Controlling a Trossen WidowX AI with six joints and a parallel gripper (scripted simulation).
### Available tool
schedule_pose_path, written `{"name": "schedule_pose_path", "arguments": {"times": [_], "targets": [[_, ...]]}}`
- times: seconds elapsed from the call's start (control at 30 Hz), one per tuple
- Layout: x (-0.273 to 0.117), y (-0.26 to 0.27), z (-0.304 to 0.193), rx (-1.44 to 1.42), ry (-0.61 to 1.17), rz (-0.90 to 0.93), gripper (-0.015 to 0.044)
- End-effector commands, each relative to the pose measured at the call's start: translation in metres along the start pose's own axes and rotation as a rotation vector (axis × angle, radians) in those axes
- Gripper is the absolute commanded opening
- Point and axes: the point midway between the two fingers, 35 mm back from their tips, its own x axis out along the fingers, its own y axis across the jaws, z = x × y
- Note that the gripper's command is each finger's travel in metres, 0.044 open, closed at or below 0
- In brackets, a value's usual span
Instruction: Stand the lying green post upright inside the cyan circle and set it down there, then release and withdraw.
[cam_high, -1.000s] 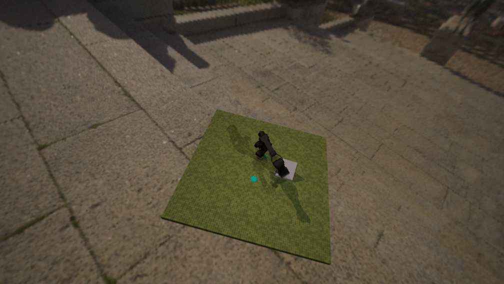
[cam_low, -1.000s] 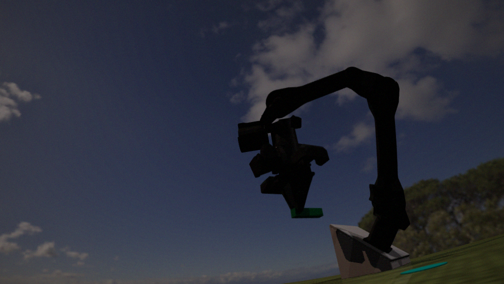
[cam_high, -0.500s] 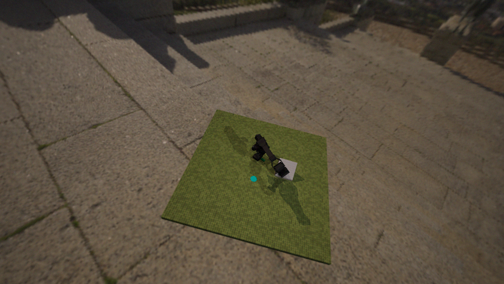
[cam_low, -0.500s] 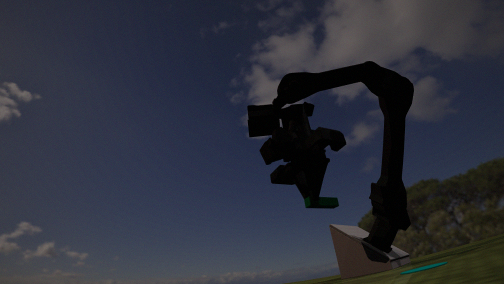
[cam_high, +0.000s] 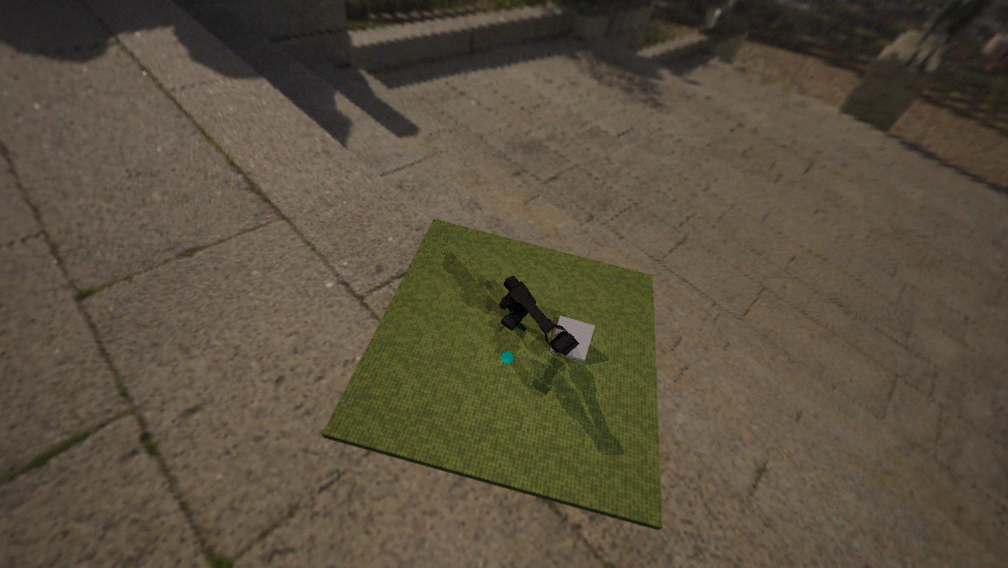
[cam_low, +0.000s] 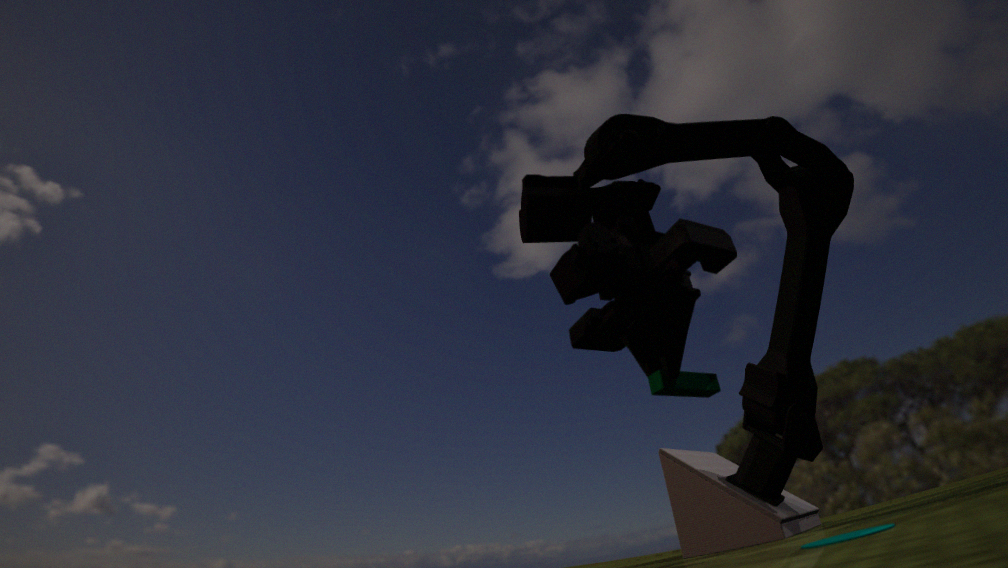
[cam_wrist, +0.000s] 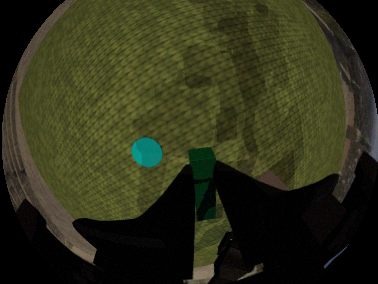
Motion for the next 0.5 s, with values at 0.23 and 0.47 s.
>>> {"name": "schedule_pose_path", "arguments": {"times": [0.23, 0.47], "targets": [[-0.002, 0.034, -0.013, 0.002, -0.004, 0.014, 0.0023], [-0.002, 0.054, -0.023, 0.002, 0.000, 0.024, 0.0023]]}}
